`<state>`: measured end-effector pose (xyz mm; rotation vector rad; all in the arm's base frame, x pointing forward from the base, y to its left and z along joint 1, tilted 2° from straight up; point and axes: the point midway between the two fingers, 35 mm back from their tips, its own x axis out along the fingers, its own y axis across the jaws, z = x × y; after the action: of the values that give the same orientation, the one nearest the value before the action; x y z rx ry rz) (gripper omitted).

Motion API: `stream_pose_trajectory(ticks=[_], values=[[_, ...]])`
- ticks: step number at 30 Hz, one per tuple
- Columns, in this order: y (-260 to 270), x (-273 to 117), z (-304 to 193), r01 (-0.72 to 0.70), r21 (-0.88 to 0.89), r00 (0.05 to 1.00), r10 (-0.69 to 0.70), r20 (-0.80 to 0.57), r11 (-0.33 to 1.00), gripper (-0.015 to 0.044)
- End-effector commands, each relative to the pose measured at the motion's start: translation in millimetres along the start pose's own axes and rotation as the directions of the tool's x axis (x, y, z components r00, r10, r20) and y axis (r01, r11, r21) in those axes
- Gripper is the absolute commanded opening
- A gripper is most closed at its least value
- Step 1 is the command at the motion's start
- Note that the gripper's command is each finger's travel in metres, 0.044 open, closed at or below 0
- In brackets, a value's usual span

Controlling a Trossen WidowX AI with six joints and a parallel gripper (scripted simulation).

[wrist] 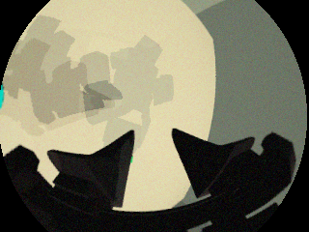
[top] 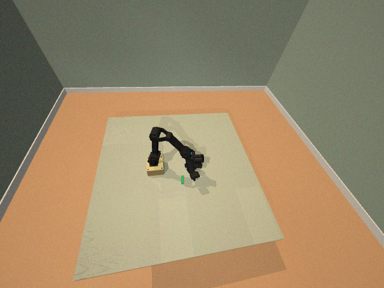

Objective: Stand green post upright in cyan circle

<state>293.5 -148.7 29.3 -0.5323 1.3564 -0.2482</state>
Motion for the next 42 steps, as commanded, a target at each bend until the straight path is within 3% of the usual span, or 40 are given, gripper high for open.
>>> stream_pose_trajectory(ticks=[1, 11, 20, 29, 39, 42], values=[[-0.5, -14.8, -7.1, -0.091, -0.274, 0.996, 0.09, -0.014, 0.958, 0.0233], [9.4, -45.0, -32.3, -0.254, -0.739, 0.952, 0.297, -0.077, 0.624, 0.0233], [18.9, -79.2, -53.6, -0.235, -0.948, 0.879, 0.463, -0.114, 0.213, 0.0233], [19.7, -78.1, -53.9, -0.233, -0.951, 0.877, 0.467, -0.114, 0.205, 0.0233], [65.9, 12.1, -63.5, -0.233, -0.951, 0.877, 0.467, -0.115, 0.205, 0.0233], [74.6, 23.7, -68.1, -0.234, -0.951, 0.877, 0.467, -0.115, 0.205, 0.0233]])
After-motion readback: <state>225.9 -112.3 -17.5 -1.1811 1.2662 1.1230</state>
